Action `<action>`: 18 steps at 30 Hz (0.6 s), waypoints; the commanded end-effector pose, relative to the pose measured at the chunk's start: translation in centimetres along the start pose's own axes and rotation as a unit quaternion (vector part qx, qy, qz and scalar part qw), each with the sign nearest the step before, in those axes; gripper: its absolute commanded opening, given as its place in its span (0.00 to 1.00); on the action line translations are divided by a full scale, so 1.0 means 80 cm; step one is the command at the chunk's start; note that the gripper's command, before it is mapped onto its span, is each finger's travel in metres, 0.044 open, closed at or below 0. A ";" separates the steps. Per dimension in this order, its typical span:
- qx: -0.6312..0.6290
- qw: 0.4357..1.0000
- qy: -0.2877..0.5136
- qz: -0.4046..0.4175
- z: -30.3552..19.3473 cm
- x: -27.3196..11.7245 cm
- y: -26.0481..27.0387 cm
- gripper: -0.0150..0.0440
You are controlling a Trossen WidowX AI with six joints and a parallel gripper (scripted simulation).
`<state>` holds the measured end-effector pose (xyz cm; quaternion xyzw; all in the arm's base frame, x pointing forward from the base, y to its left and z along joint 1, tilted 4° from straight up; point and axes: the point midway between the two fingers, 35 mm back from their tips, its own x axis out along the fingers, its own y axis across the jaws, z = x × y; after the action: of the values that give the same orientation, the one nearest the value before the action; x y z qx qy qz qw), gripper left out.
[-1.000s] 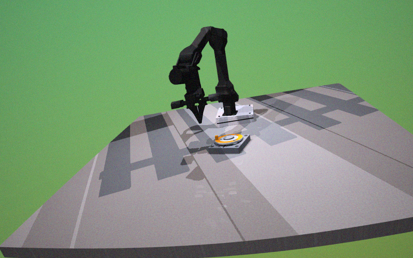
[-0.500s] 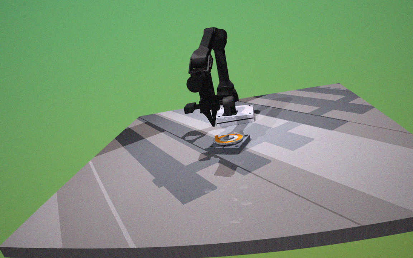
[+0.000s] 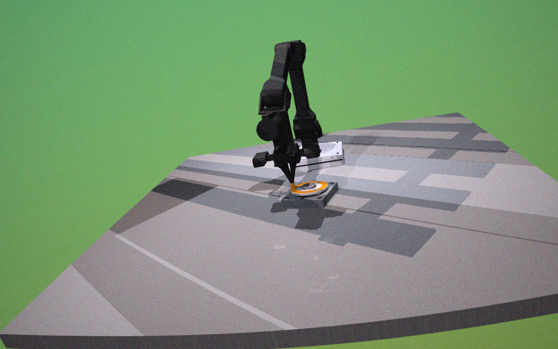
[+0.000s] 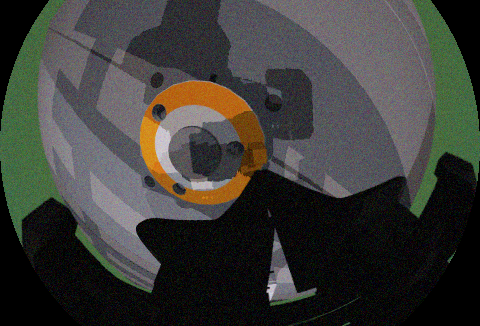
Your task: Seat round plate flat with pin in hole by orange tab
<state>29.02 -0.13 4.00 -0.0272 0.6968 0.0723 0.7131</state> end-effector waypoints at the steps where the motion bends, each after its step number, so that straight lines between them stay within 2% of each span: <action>1: 0.002 1.000 0.003 -0.002 0.004 0.003 -0.003 0.25; 18: 0.002 1.000 0.002 -0.002 0.032 0.004 -0.004 0.25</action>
<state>31.09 -0.29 3.88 -0.0285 0.6969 0.0694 0.7133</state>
